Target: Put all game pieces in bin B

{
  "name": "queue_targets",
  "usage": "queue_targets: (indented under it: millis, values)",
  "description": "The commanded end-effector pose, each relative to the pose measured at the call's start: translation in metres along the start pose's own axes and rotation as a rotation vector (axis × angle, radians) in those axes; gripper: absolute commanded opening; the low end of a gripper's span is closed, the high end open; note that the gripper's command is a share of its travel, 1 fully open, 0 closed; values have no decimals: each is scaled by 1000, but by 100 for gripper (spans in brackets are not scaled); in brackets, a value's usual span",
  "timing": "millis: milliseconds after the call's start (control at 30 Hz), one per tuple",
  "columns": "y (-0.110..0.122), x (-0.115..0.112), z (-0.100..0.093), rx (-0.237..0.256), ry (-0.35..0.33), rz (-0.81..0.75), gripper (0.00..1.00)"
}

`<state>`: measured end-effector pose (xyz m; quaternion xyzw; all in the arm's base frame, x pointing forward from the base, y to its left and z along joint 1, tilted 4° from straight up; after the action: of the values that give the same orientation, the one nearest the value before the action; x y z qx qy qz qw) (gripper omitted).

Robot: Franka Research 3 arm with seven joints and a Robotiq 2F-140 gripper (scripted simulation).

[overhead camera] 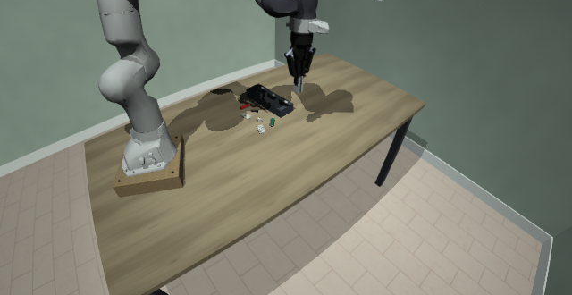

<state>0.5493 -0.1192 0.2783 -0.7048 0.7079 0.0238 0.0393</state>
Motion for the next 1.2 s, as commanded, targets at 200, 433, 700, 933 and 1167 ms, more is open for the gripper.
queue_targets:
  millis: [200,433,700,933,1167]
  values:
    - [6,-15,0,12,-6,-256,5]
    - [12,-29,0,10,-4,-371,5]
    - [18,-43,1,9,-3,-490,5]
    - [28,-63,3,3,2,-611,5]
    - [36,-76,4,1,4,-722,5]
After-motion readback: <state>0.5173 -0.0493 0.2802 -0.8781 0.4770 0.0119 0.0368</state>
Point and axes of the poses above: the point where the finger pads meet when closed, its own z axis out along the fingers, its own y axis across the jaws, x = y × z, the point moved 9 cm from there along -z, back along the fingers, and after that the axes turned 6 degrees about z, right-handed, at the moved point
